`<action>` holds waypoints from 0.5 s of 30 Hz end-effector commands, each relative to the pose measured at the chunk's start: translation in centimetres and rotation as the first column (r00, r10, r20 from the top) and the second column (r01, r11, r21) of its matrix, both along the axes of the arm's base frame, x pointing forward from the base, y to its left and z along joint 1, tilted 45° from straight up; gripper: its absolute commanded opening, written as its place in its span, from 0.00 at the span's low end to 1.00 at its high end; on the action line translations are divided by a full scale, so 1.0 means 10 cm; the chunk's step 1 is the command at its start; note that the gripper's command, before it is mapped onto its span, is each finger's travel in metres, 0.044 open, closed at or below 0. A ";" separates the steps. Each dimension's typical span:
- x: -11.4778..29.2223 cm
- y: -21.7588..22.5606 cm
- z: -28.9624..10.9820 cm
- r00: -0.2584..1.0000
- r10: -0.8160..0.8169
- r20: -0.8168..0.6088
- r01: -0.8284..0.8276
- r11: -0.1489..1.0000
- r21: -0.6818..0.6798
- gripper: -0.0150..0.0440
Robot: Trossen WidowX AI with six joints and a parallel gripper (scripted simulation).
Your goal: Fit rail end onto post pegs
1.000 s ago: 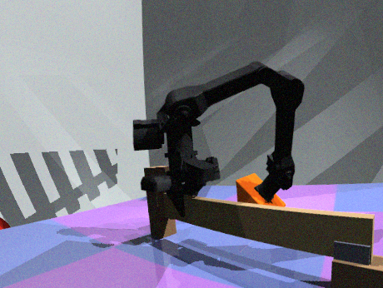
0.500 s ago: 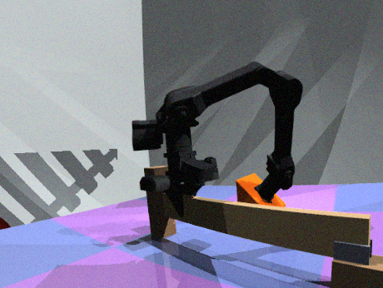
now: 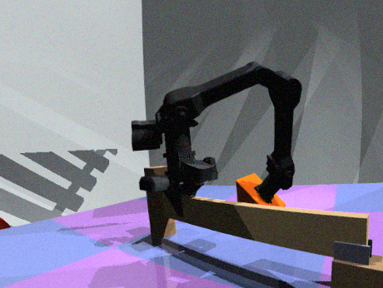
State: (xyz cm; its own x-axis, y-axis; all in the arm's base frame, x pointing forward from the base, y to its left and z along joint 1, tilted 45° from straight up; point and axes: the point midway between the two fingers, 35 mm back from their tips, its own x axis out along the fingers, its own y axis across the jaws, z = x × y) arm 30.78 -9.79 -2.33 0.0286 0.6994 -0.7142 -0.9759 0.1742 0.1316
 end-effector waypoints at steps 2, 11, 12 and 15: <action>0.00 0.00 0.00 1.000 0.000 0.000 0.000 1.000 0.000 0.61; 0.00 0.00 0.00 1.000 0.000 0.000 0.000 1.000 0.000 1.00; 0.00 0.00 0.00 1.000 0.000 0.000 0.000 1.000 0.000 1.00; 0.00 0.00 0.00 1.000 0.000 0.000 0.000 1.000 0.000 1.00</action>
